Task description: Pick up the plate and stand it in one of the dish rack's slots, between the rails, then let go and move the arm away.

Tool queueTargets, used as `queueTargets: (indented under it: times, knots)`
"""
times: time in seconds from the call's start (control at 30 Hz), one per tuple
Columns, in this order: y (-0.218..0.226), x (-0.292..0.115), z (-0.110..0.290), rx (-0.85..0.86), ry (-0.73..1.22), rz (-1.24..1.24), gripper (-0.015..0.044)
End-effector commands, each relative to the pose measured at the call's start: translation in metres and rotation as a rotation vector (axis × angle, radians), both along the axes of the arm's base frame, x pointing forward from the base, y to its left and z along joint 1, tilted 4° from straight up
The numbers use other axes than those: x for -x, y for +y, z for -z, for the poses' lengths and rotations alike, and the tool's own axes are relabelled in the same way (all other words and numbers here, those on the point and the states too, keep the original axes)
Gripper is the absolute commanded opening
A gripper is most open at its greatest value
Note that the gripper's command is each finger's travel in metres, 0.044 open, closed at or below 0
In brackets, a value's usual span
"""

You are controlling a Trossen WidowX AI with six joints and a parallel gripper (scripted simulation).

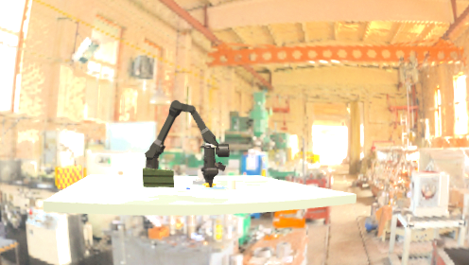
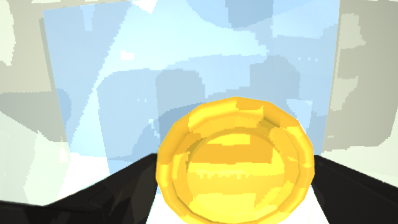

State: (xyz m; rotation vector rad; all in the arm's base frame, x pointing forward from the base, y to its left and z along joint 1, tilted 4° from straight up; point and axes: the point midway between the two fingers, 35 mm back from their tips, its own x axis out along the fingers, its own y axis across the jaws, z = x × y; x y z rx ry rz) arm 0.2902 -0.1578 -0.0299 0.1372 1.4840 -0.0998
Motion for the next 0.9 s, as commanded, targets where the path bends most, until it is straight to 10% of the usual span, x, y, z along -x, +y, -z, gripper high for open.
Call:
queueTargets:
  times: [0.0, 0.5, 0.87]
  knots:
    - [0.001, 0.0, 0.001, -0.004, -0.002, 0.002, 0.034]
    - [-0.008, -0.006, -0.057, -0.003, -0.003, 0.002, 0.0005]
    - [-0.011, -0.004, -0.119, -0.002, -0.003, 0.002, 0.0]
